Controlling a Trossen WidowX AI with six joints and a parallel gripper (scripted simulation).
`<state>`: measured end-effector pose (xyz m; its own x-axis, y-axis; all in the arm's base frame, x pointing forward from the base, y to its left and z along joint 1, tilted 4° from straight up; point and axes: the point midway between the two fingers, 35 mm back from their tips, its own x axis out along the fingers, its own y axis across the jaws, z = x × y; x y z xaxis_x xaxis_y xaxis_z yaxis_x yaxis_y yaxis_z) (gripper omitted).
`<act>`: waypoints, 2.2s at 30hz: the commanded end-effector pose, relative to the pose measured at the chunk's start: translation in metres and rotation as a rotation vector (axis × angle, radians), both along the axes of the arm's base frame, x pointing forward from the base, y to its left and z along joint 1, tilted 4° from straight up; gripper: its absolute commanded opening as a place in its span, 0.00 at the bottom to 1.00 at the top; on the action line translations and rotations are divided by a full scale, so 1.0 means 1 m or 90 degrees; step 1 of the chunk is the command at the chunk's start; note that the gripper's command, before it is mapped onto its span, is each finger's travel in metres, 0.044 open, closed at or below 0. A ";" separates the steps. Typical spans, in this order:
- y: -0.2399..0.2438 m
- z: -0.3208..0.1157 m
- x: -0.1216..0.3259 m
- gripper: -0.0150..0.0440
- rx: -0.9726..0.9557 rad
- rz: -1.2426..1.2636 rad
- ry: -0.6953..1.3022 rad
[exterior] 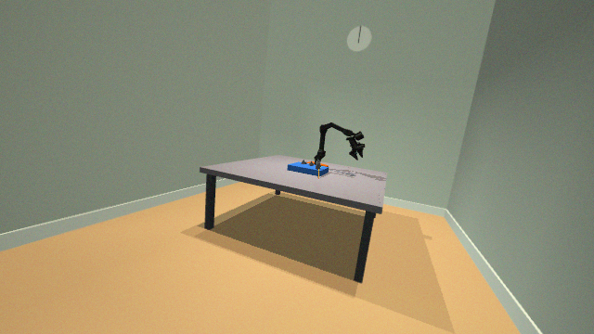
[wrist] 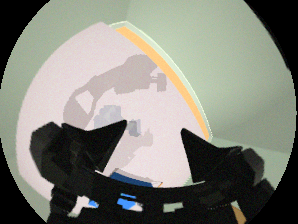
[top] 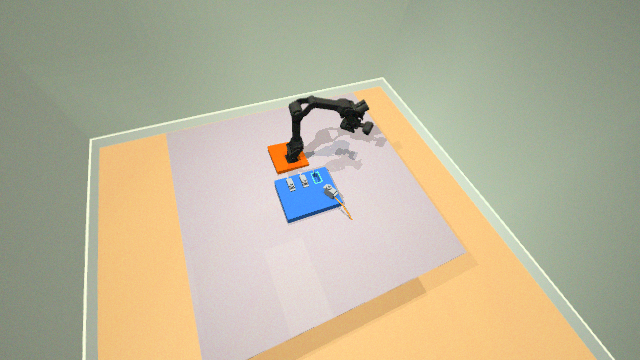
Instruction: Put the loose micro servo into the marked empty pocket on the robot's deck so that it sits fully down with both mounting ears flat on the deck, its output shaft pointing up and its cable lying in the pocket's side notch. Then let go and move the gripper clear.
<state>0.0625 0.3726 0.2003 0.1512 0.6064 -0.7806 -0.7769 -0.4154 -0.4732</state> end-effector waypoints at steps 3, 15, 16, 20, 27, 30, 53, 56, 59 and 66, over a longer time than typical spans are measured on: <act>-0.003 0.001 0.019 1.00 0.009 -0.110 0.066; -0.016 -0.003 0.054 1.00 0.018 -0.332 0.190; -0.017 -0.003 0.056 1.00 0.019 -0.350 0.200; -0.022 -0.005 0.067 1.00 0.025 -0.425 0.239; -0.032 -0.007 0.086 1.00 0.038 -0.556 0.308; -0.036 -0.008 0.094 1.00 0.045 -0.613 0.336; -0.075 -0.015 0.148 1.00 0.122 -1.055 0.543; -0.081 -0.016 0.154 1.00 0.136 -1.113 0.568; -0.087 -0.017 0.161 1.00 0.150 -1.171 0.592; -0.102 -0.018 0.174 1.00 0.188 -1.308 0.648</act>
